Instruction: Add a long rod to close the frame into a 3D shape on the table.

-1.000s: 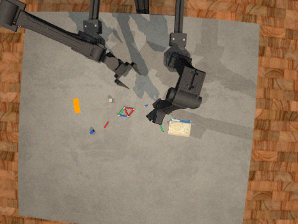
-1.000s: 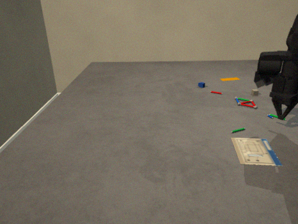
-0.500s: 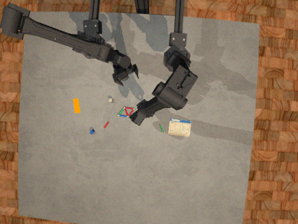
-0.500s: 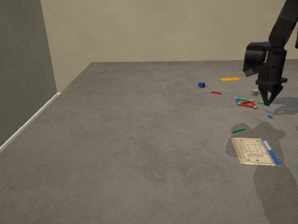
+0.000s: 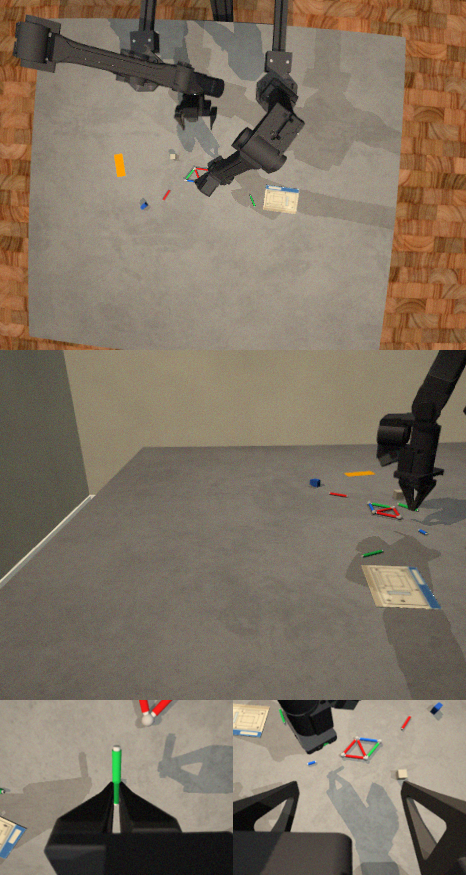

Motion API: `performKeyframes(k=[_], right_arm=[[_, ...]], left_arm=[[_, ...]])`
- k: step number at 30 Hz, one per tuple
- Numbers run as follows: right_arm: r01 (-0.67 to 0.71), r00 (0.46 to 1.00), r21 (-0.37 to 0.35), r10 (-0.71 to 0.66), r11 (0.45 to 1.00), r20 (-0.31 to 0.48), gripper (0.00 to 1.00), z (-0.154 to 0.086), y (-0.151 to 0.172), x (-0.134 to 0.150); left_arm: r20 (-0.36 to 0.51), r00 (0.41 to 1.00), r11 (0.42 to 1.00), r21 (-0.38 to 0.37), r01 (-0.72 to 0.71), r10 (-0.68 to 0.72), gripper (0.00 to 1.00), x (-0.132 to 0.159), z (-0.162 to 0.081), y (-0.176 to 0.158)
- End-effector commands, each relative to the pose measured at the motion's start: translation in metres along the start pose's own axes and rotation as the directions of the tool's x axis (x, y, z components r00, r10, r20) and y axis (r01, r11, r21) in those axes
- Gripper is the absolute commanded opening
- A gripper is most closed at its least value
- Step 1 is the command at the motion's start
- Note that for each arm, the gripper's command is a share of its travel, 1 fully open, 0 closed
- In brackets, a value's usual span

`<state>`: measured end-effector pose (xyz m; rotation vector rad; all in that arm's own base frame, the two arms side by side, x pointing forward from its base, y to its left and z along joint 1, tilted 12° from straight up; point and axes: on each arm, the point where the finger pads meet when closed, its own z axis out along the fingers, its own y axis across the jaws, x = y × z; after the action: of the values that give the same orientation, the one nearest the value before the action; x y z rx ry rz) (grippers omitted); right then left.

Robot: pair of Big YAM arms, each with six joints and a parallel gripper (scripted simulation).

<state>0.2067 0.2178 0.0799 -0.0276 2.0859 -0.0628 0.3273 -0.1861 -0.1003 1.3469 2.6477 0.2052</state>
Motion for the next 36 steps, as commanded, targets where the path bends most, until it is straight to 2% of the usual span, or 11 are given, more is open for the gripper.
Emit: performKeyframes(k=[1,4,14,18,21,23,27,33,36], right_arm=[[-0.143,0.99,0.058,0.141,0.988,0.026,1.0,-0.008,0.016,-0.013],[-0.138,0.988,0.075,0.133,0.988,0.074,1.0,-0.012,0.016,-0.02],[-0.1,0.991,0.094,0.091,0.991,0.097,1.0,-0.011,0.015,-0.023],[-0.1,0.991,0.094,0.091,0.991,0.097,1.0,-0.011,0.015,-0.023],[-0.102,0.991,0.093,0.093,0.99,0.097,1.0,-0.011,0.015,-0.023],[-0.102,0.991,0.093,0.093,0.99,0.097,1.0,-0.011,0.015,-0.023],[-0.104,0.991,0.092,0.095,0.99,0.097,1.0,-0.01,0.008,-0.02],[-0.104,0.991,0.092,0.095,0.99,0.097,1.0,-0.01,0.008,-0.02],[-0.104,0.991,0.092,0.095,0.99,0.097,1.0,-0.01,0.008,-0.02]], left_arm=[[-0.012,0.983,0.983,0.006,-0.185,0.185,0.0,-0.004,0.003,0.0],[-0.011,0.964,0.964,0.008,-0.266,0.266,0.0,-0.004,0.003,0.0],[-0.008,0.963,0.963,0.006,-0.268,0.268,0.0,-0.008,0.002,-0.003],[-0.012,0.974,0.974,0.006,-0.226,0.226,0.0,-0.029,0.001,-0.013],[-0.012,0.973,0.973,0.005,-0.231,0.231,0.0,-0.054,0.0,-0.025],[-0.012,0.973,0.973,0.005,-0.231,0.231,0.0,-0.054,0.0,-0.025],[-0.01,0.969,0.969,0.003,-0.248,0.248,0.0,-0.081,-0.001,-0.036],[0.0,0.969,0.969,-0.003,-0.247,0.247,0.0,-0.09,0.0,-0.035],[-0.01,0.965,0.965,0.003,-0.263,0.263,0.0,-0.084,0.005,-0.039]])
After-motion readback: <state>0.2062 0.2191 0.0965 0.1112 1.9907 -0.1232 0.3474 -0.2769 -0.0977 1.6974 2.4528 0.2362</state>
